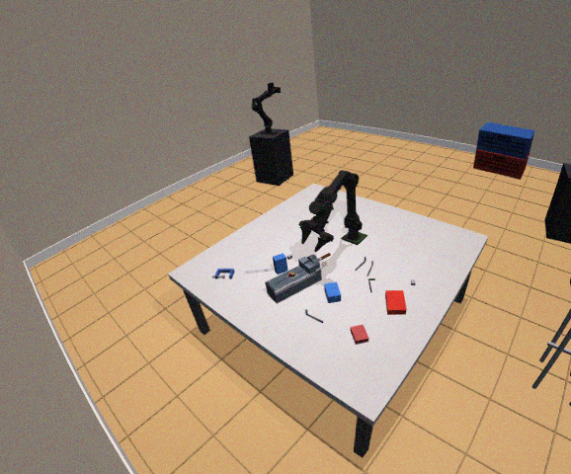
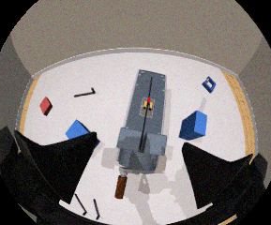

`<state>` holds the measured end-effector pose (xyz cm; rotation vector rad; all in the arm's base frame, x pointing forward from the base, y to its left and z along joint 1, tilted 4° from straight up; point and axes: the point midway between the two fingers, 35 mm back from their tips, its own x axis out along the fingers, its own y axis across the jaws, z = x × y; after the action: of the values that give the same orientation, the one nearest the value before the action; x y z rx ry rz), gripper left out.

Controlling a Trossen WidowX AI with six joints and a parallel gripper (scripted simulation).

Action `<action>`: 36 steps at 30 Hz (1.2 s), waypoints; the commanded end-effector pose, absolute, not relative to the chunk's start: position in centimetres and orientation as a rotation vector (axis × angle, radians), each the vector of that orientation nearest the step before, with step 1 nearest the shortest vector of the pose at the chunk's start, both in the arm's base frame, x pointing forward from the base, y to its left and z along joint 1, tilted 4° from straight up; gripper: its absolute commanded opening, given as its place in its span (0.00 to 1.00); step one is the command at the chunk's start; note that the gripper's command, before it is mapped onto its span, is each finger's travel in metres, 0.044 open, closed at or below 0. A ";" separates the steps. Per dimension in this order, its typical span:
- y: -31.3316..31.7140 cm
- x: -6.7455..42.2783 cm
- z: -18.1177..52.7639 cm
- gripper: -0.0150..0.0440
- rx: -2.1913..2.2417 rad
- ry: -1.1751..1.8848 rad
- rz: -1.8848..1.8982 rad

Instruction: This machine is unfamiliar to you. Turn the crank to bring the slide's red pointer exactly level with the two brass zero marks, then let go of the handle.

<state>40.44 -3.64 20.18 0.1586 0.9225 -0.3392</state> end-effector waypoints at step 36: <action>0.7 34.6 14.0 1.00 0.139 0.805 -0.429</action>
<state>34.78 0.79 14.92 0.1437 0.7934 -0.4220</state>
